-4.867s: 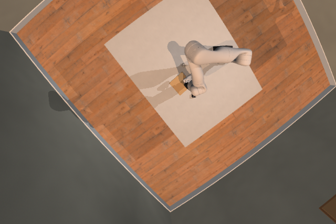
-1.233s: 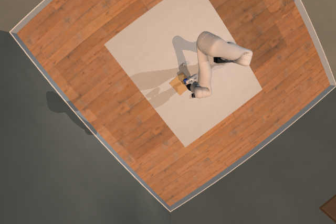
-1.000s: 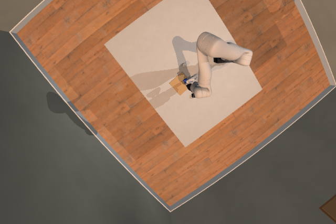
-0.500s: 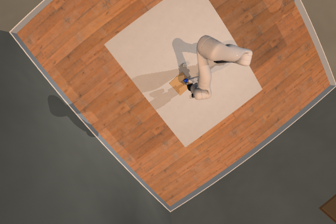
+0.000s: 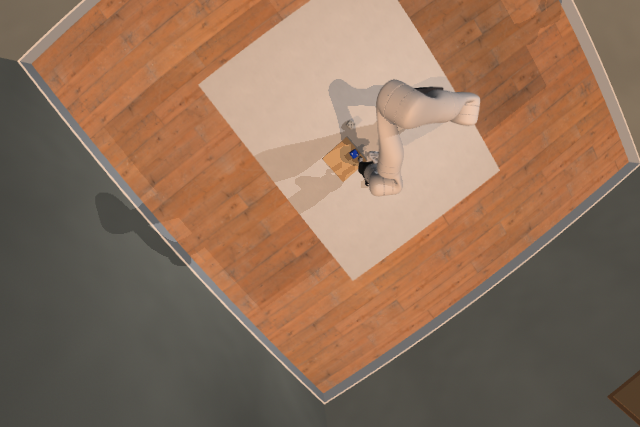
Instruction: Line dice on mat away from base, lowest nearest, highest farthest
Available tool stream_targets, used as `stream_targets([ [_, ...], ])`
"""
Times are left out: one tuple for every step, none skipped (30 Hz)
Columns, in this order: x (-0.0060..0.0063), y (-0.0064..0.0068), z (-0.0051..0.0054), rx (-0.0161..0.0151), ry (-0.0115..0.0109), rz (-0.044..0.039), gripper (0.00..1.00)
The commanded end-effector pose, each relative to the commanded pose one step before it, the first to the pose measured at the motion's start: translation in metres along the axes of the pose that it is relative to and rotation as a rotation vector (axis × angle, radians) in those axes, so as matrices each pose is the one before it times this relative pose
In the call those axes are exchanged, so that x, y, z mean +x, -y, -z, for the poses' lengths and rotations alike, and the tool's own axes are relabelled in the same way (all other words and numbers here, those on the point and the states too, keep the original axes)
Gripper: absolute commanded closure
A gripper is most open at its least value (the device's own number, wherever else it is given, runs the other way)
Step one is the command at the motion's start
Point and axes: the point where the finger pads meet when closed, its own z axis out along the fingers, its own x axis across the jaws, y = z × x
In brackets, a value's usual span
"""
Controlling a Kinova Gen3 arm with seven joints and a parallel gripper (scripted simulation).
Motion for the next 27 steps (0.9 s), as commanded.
stream_targets([
  [0.0054, -0.00812, 0.00084, 0.00157, 0.00576, -0.06058, 0.0],
  [0.00194, -0.00155, -0.0002, 0.00091, -0.0004, -0.0396, 0.0],
  [0.002, -0.00156, -0.00018, 0.0008, -0.00028, -0.04001, 0.0],
  [0.00206, -0.00156, -0.00015, 0.00068, -0.00016, -0.04037, 0.0],
  [0.00211, -0.00156, -0.00013, 0.00054, -0.00006, -0.04065, 0.0],
  [0.0, 0.0, 0.0, 0.0, 0.0, 0.0, 0.0],
  [0.0, 0.0, 0.0, 0.0, 0.0, 0.0, 0.0],
  [0.00217, -0.00156, -0.00011, 0.0004, 0.00003, -0.04088, 0.0],
  [0.00222, -0.00156, -0.00009, 0.00024, 0.00011, -0.04103, 0.0],
  [0.00228, -0.00155, -0.00007, 0.00008, 0.00018, -0.04112, 0.0],
  [0.00233, -0.00153, -0.00004, -0.00009, 0.00023, -0.04114, 0.0],
  [0.00238, -0.00152, -0.00002, -0.00026, 0.00026, -0.0411, 0.0],
  [0.00243, -0.00149, 0.0, -0.00043, 0.00028, -0.04098, 0.0],
  [0.00247, -0.00147, 0.00002, -0.0006, 0.00028, -0.0408, 0.0],
  [0.00251, -0.00144, 0.00005, -0.00077, 0.00027, -0.04056, 0.0],
  [0.00255, -0.0014, 0.00007, -0.00093, 0.00024, -0.04025, 0.0],
  [0.00258, -0.00136, 0.00009, -0.00109, 0.0002, -0.03987, 0.0],
  [0.0026, -0.00132, 0.00011, -0.00123, 0.00015, -0.03943, 0.0],
  [0.00263, -0.00128, 0.00013, -0.00137, 0.00008, -0.03892, 0.0],
  [0.00264, -0.00123, 0.00015, -0.00149, 0.0, -0.03836, 0.0],
  [0.00265, -0.00117, 0.00016, -0.0016, -0.00008, -0.03773, 0.0],
  [0.00265, -0.00112, 0.00018, -0.00169, -0.00017, -0.03705, 0.0],
  [0.0, 0.0, 0.0, 0.0, 0.0, 0.0, 0.0],
  [0.0, 0.0, 0.0, 0.0, 0.0, 0.0, 0.0],
  [0.00265, -0.00106, 0.00019, -0.00177, -0.00026, -0.0363, 0.0],
  [0.00264, -0.001, 0.00021, -0.00183, -0.00036, -0.03551, 0.0],
  [0.00262, -0.00094, 0.00022, -0.00188, -0.00046, -0.03466, 0.0],
])
